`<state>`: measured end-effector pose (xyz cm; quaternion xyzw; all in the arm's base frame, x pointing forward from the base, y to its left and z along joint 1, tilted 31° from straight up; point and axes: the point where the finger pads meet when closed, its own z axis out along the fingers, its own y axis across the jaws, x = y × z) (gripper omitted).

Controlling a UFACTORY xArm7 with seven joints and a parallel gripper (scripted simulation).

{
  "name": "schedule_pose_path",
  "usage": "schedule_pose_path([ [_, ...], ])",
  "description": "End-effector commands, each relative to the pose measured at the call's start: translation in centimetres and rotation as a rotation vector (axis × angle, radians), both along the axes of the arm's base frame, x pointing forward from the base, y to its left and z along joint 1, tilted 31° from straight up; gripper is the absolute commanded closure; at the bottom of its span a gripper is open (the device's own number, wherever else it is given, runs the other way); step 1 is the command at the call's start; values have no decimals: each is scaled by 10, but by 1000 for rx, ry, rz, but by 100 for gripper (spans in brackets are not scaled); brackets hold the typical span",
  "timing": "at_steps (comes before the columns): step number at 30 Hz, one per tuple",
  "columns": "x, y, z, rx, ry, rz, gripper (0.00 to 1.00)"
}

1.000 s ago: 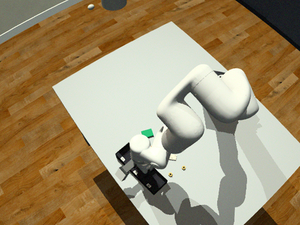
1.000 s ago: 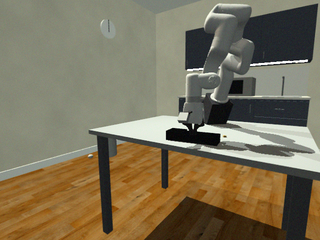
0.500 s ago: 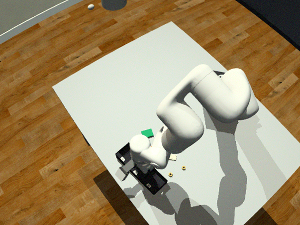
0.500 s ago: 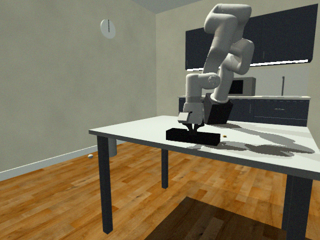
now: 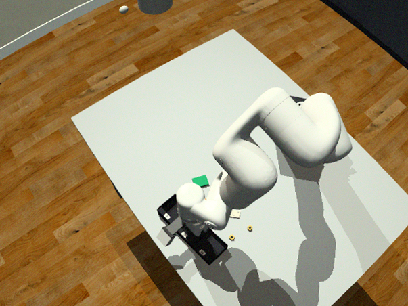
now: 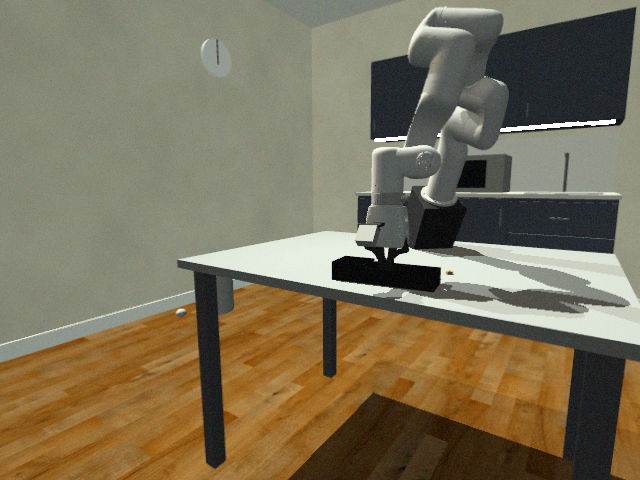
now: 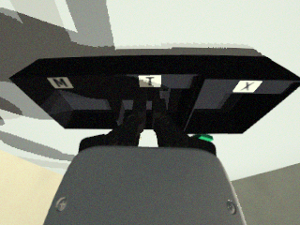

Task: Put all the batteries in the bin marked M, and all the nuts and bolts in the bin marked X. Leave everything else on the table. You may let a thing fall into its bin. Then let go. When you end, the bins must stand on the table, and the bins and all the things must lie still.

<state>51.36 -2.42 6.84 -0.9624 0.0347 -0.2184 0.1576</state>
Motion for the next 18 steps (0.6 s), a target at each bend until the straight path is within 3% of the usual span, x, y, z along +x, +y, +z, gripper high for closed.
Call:
schedule_pose_path([
  [1, 1, -1, 1, -1, -3, -2, 93],
  [18, -4, -4, 10, -1, -3, -2, 93],
])
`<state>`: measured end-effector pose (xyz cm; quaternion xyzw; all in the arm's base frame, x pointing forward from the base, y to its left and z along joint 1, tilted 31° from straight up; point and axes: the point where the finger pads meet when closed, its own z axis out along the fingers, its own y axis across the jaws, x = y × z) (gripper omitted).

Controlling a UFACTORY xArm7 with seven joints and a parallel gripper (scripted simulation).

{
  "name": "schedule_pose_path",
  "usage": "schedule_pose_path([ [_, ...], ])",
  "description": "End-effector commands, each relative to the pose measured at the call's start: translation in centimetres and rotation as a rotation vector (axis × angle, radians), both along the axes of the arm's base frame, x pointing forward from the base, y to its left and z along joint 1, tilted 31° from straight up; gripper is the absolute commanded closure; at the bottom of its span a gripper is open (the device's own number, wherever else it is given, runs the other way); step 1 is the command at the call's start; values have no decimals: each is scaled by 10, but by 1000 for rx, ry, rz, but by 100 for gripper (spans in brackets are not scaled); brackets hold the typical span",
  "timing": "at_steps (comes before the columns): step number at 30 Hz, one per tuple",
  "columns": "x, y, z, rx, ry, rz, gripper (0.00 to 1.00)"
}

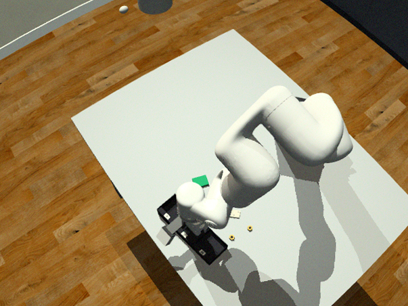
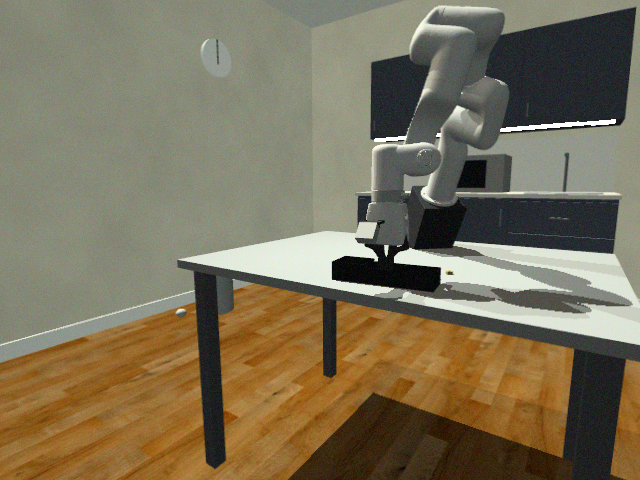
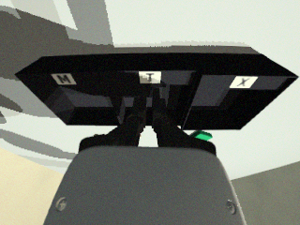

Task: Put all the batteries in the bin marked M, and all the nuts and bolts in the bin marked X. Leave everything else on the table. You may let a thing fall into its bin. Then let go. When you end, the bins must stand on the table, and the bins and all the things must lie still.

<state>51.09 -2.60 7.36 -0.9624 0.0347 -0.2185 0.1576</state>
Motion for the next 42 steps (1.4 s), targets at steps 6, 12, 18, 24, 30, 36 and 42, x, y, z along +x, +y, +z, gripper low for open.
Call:
schedule_pose_path([
  [6, -3, -4, 10, -1, -2, -2, 93],
  [12, -7, -6, 16, -1, -2, -2, 93],
  [18, -13, -10, 28, -1, -3, -2, 93],
  [24, -20, -15, 42, -1, -3, -2, 93],
  [30, -22, -16, 47, -1, -3, -2, 93],
  [36, -23, 3, 53, -1, -3, -2, 93],
  [42, -25, 27, 60, -1, -3, -2, 93],
])
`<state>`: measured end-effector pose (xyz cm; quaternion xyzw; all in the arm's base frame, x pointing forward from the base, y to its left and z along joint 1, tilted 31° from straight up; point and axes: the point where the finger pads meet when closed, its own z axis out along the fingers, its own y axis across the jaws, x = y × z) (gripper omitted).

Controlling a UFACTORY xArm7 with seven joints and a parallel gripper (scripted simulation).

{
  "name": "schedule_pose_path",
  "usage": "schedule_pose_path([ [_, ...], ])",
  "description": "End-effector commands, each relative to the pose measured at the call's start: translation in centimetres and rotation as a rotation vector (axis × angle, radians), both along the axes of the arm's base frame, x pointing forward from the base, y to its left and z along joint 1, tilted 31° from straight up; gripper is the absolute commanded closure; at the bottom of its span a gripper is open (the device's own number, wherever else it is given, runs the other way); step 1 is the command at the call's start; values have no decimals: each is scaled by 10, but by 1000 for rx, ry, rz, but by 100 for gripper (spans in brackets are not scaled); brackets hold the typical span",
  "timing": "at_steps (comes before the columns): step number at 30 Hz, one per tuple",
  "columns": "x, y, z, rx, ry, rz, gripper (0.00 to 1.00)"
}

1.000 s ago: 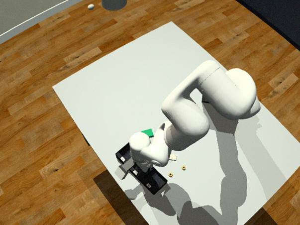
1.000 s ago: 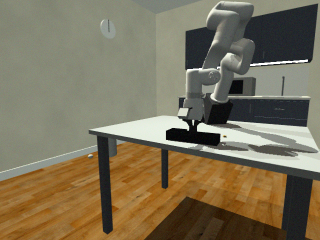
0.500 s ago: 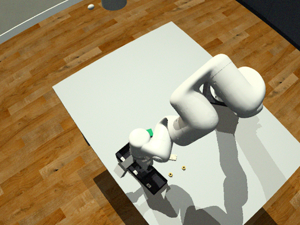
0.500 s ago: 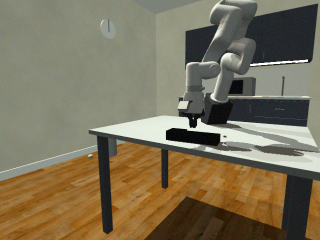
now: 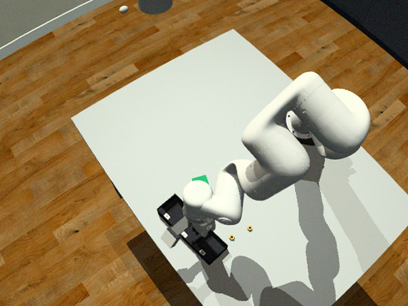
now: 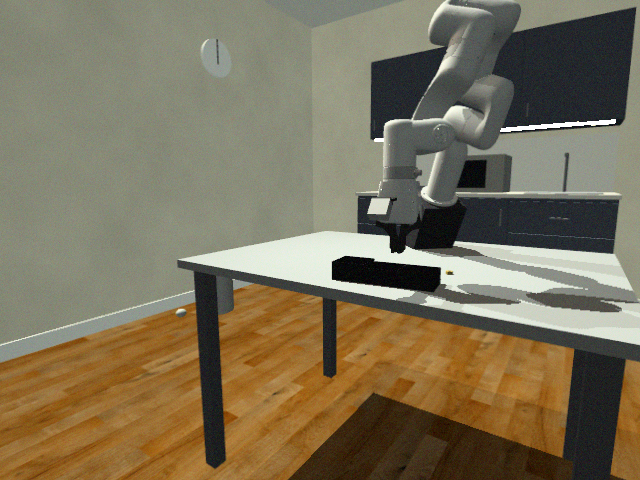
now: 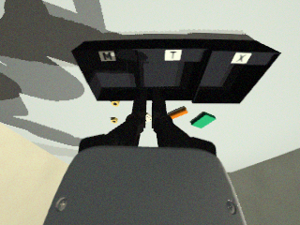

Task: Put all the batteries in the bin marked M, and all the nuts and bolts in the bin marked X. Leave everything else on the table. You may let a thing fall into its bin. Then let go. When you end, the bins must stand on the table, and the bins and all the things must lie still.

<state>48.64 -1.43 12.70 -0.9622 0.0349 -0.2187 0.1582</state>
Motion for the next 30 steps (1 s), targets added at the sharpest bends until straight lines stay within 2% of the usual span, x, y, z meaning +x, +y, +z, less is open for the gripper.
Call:
schedule_pose_path([
  [1, 0, 20, 8, -2, -2, -1, 93],
  [8, -2, 52, 18, -2, -2, -1, 93],
  [14, -2, 52, 18, -2, -2, -1, 93],
  [30, 14, 63, -14, -2, -2, -1, 93],
])
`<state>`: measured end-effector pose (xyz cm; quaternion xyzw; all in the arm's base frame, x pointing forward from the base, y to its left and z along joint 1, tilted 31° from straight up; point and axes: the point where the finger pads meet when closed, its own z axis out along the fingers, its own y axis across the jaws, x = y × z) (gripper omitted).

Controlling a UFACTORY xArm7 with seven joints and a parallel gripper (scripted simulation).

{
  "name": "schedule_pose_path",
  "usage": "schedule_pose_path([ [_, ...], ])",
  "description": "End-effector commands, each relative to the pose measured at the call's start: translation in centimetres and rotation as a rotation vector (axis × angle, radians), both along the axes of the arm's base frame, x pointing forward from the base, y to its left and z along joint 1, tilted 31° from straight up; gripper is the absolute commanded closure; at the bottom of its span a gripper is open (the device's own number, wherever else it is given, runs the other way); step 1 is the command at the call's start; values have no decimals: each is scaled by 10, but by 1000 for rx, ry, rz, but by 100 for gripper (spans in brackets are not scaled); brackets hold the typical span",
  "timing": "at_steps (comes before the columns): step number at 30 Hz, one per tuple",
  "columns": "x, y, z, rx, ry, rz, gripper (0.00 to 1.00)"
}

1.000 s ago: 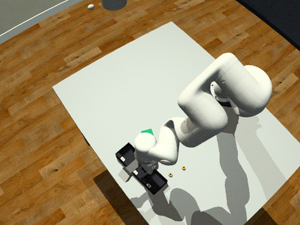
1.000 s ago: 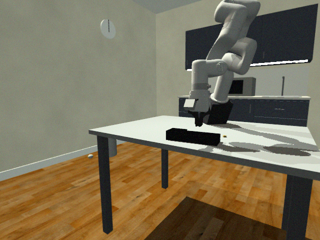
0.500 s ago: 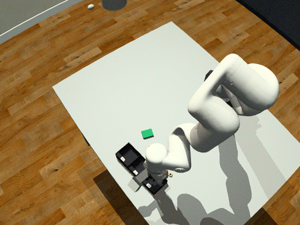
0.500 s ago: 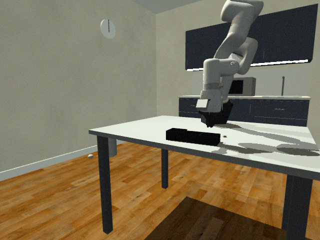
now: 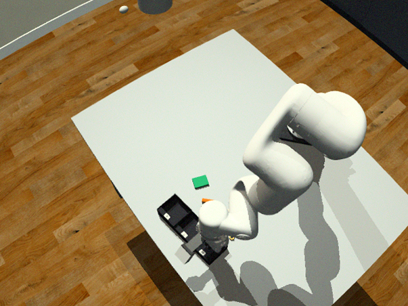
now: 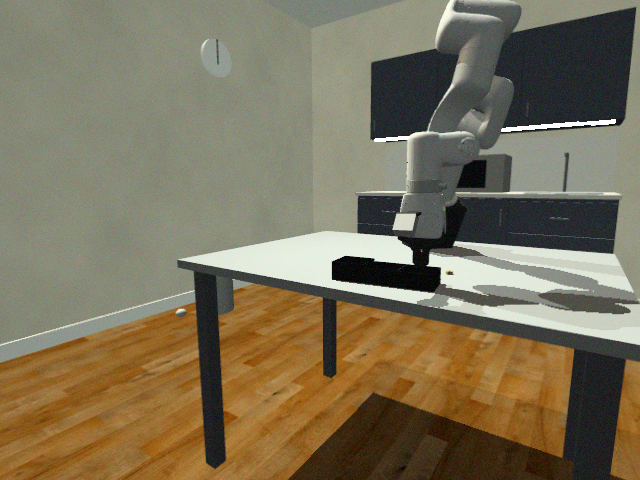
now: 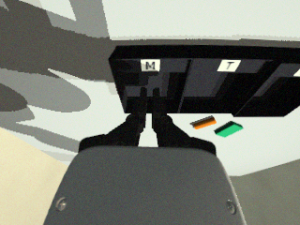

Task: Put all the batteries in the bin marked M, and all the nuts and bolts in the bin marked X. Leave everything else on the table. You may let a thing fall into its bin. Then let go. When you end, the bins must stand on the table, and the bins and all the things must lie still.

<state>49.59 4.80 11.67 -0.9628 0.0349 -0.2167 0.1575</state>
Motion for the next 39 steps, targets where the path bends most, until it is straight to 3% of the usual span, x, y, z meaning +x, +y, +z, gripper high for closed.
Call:
schedule_pose_path([
  [1, 6, 2, -6, 0, -6, -2, 93],
  [9, 14, 7, -22, -1, -6, -2, 93],
  [39, 14, 7, -22, -1, -6, -2, 93],
])
